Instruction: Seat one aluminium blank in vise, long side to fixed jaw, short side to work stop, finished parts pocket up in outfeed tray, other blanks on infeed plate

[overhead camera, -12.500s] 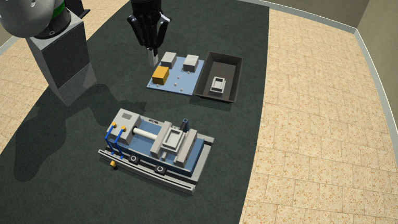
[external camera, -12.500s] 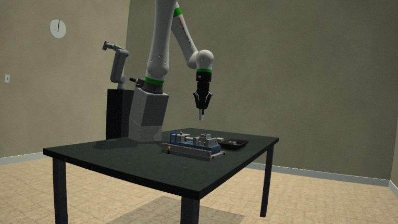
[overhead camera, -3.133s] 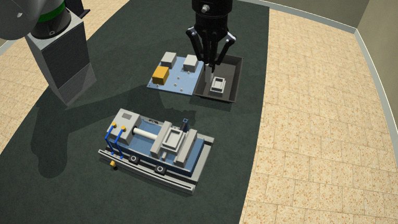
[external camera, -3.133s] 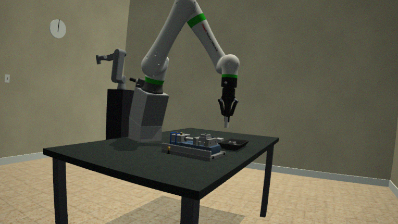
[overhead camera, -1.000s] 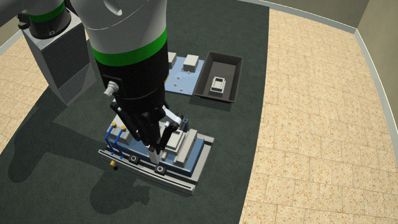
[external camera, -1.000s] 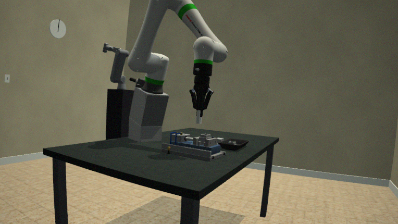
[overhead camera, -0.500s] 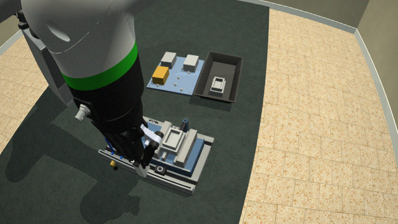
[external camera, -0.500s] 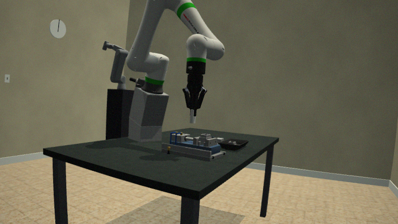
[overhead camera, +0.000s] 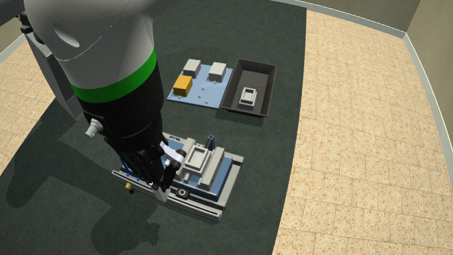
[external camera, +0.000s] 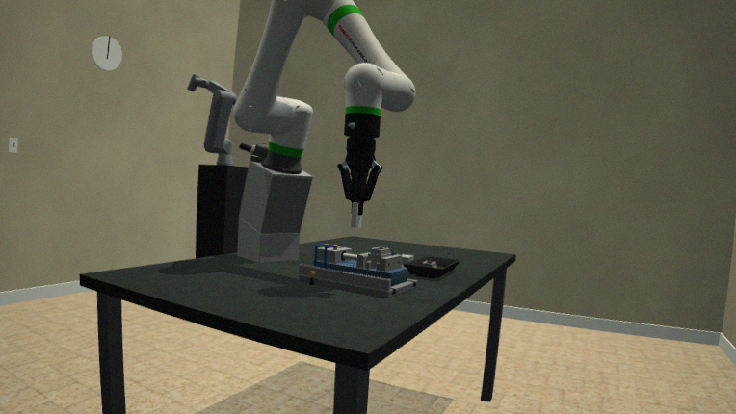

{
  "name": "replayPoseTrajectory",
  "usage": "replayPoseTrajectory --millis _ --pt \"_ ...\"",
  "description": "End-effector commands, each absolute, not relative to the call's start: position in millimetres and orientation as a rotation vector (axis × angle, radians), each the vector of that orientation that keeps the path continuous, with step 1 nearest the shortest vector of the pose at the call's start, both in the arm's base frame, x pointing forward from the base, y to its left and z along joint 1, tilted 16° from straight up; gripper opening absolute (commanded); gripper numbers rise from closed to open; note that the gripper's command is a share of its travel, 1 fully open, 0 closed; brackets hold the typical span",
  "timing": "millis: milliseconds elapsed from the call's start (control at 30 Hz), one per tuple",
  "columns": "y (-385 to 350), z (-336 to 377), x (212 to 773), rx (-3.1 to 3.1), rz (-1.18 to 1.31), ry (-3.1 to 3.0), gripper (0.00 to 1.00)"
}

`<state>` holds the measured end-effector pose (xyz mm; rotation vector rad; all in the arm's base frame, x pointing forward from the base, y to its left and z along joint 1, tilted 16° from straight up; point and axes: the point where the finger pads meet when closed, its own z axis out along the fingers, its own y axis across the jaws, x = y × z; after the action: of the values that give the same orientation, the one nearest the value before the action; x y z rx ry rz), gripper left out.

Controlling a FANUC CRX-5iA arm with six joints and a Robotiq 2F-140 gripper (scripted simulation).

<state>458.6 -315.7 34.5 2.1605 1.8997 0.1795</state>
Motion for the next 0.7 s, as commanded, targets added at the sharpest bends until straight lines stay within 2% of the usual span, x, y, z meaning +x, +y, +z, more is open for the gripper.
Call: replayPoseTrajectory --millis 0,267,667 --pt "-315.8 34.7 458.7 2.16 0.179 1.899 0.0" --pt "-314.3 34.5 459.2 2.16 0.179 1.899 0.0" --pt "-198.1 26.0 478.7 2.162 0.177 1.899 0.0"
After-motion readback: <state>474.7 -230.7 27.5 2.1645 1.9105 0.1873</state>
